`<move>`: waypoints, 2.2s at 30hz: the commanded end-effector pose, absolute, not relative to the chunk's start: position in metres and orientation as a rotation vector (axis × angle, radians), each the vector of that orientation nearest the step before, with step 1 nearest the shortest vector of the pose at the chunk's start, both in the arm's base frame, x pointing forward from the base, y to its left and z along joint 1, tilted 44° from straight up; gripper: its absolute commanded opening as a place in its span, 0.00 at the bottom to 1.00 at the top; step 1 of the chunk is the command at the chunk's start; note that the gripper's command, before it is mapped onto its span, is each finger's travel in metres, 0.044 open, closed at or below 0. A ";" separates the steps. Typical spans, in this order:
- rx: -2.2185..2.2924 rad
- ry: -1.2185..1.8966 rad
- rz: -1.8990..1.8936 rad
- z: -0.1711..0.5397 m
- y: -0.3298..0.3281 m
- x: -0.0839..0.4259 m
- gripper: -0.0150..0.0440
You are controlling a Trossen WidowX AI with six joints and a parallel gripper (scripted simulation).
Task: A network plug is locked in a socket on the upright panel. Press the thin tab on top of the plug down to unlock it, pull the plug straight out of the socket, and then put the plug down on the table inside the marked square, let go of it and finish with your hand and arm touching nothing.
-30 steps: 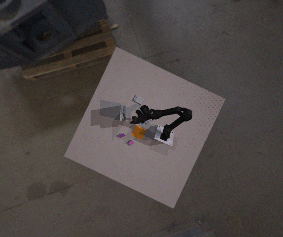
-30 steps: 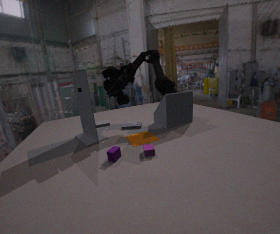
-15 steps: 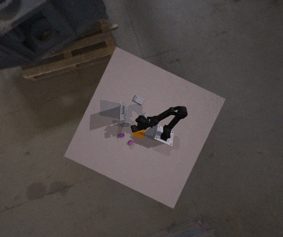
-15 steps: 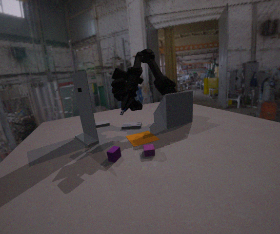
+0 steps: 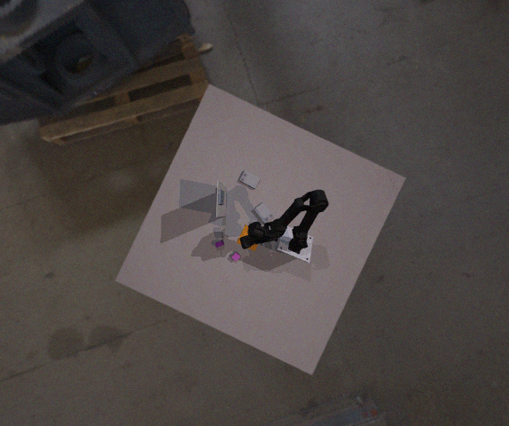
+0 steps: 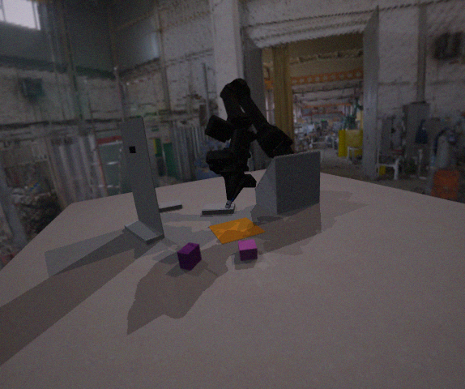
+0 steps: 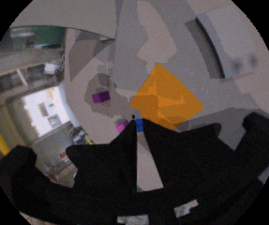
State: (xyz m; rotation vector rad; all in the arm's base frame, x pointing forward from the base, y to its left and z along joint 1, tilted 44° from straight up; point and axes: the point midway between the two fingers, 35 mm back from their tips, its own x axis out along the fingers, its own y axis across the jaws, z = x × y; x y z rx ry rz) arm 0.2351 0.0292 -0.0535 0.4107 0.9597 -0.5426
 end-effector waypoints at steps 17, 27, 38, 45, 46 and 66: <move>0.384 0.953 -0.565 -0.068 0.018 0.231 0.25; 0.384 0.954 -0.565 -0.075 0.012 0.232 0.25; 0.384 0.954 -0.565 -0.082 0.005 0.232 0.25; 0.383 0.954 -0.565 -0.086 0.000 0.231 0.25; 0.383 0.954 -0.565 -0.087 0.000 0.231 0.25; 0.381 0.952 -0.565 -0.098 -0.013 0.229 0.25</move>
